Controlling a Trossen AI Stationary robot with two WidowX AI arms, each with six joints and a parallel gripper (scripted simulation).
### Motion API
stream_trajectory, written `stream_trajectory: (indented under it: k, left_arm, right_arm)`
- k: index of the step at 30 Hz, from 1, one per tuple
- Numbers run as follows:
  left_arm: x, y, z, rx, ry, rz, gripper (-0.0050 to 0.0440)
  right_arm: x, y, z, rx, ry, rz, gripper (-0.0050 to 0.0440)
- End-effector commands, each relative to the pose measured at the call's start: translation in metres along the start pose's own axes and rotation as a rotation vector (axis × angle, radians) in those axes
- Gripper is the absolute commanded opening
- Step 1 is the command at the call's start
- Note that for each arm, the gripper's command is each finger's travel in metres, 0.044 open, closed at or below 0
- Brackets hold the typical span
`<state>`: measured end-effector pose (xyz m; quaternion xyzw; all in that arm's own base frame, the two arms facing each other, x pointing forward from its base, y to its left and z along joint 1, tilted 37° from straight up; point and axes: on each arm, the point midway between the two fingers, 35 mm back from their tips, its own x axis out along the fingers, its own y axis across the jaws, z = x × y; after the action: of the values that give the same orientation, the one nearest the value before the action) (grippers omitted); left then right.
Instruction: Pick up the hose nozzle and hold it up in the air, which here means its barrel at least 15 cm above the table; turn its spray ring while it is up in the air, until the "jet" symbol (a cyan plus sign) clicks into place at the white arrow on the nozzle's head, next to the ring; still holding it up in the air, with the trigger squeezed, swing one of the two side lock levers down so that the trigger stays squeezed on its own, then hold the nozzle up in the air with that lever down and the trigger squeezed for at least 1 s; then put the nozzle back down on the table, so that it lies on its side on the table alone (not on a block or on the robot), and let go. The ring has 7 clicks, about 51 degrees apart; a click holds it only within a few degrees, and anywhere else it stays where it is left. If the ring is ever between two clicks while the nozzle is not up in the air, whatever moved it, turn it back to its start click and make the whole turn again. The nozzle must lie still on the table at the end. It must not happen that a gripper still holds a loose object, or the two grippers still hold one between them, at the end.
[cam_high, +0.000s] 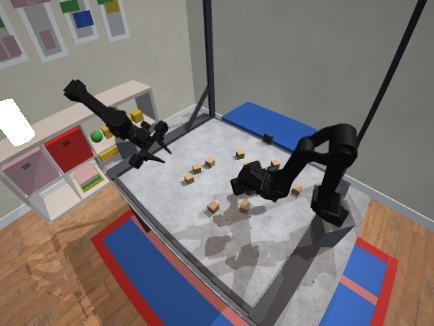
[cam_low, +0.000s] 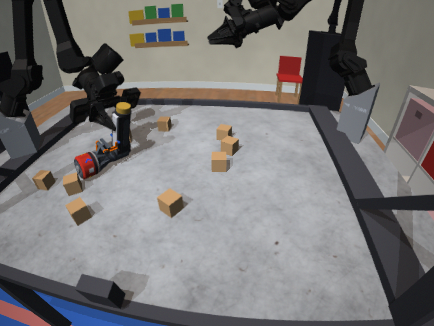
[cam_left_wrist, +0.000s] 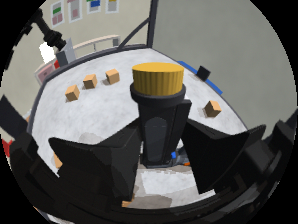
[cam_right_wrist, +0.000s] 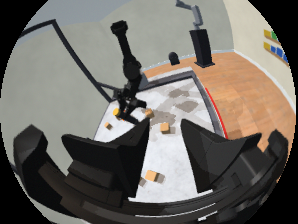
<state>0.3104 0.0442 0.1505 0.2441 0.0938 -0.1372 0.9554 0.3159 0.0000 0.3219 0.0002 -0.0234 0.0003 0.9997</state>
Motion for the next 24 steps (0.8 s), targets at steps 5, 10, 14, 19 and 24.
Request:
stream_trajectory:
  k: [5,10,14,19,24]
  left_arm:
    - [0.01,0.004,0.012,0.018,0.082,0.013,0.0169]
    - [0.017,0.004,0.015,0.017,0.14,0.016,0.0169]
    - [0.02,0.004,0.016,0.015,0.163,0.015,0.0169]
    - [0.027,0.005,0.021,0.014,0.221,0.02,0.0169]
    - [0.027,0.005,0.02,0.012,0.224,0.018,0.0169]
  right_arm:
    - [-0.002,-0.001,0.007,0.003,-0.019,-0.004,0.0171]
    - [-0.002,-0.001,0.007,0.003,-0.019,-0.004,0.0171]
    - [-0.002,-0.001,0.007,0.003,-0.019,-0.004,0.0171]
    - [-0.002,-0.001,0.007,0.003,-0.019,-0.004,0.0171]
    - [-0.002,-0.001,0.007,0.003,-0.019,-0.004,0.0171]
